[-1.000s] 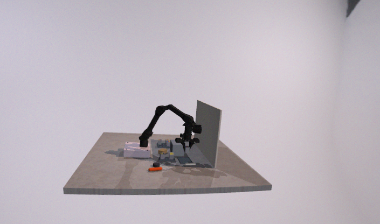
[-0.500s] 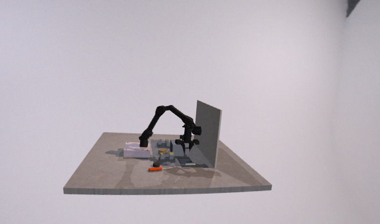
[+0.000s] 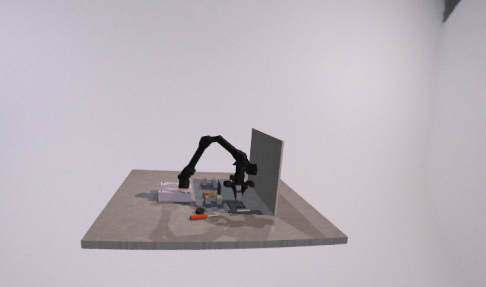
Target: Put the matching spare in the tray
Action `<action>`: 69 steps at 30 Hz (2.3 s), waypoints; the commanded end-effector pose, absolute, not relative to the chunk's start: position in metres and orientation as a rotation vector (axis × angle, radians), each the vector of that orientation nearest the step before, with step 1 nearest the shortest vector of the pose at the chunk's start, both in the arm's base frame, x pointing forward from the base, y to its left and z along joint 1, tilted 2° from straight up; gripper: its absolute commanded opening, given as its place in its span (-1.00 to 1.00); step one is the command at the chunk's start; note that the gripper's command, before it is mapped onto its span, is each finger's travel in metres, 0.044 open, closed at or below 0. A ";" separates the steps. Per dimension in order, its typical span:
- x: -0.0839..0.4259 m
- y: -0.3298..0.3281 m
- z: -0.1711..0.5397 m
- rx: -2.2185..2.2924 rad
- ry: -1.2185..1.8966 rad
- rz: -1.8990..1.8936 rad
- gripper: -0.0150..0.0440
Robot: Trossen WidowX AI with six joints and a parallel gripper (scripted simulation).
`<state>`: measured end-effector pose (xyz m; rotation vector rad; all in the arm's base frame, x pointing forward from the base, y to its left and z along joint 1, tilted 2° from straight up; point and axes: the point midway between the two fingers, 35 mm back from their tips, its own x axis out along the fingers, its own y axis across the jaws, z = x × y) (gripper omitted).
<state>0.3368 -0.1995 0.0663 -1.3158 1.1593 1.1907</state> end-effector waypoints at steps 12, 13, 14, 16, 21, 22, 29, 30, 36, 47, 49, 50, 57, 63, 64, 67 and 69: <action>0.336 -0.198 0.054 -1.317 1.155 1.191 -0.49; 0.336 -0.198 0.053 -1.317 1.155 1.191 -0.49; 0.336 -0.198 0.052 -1.317 1.155 1.191 -0.49; 0.336 -0.198 0.050 -1.317 1.155 1.192 -0.49; 0.336 -0.198 0.046 -1.317 1.155 1.192 -0.49; 0.336 -0.198 0.045 -1.317 1.155 1.192 -0.49; 0.335 -0.198 0.039 -1.317 1.155 1.192 -0.49; 0.335 -0.198 0.039 -1.317 1.155 1.192 -0.49; 0.334 -0.197 0.034 -1.317 1.155 1.192 -0.49; 0.333 -0.197 0.029 -1.316 1.159 1.192 -0.31; 0.333 -0.197 0.029 -1.316 1.159 1.192 -0.14; 0.333 -0.197 0.029 -1.316 1.159 1.192 -0.05; 0.333 -0.197 0.029 -1.316 1.159 1.192 0.58; 0.334 -0.197 0.032 -1.316 1.159 1.192 1.00; 0.334 -0.198 0.040 -1.316 1.159 1.191 1.00; 0.333 -0.197 0.091 -1.317 1.157 1.191 1.00; 0.328 -0.194 0.124 -1.317 1.155 1.192 1.00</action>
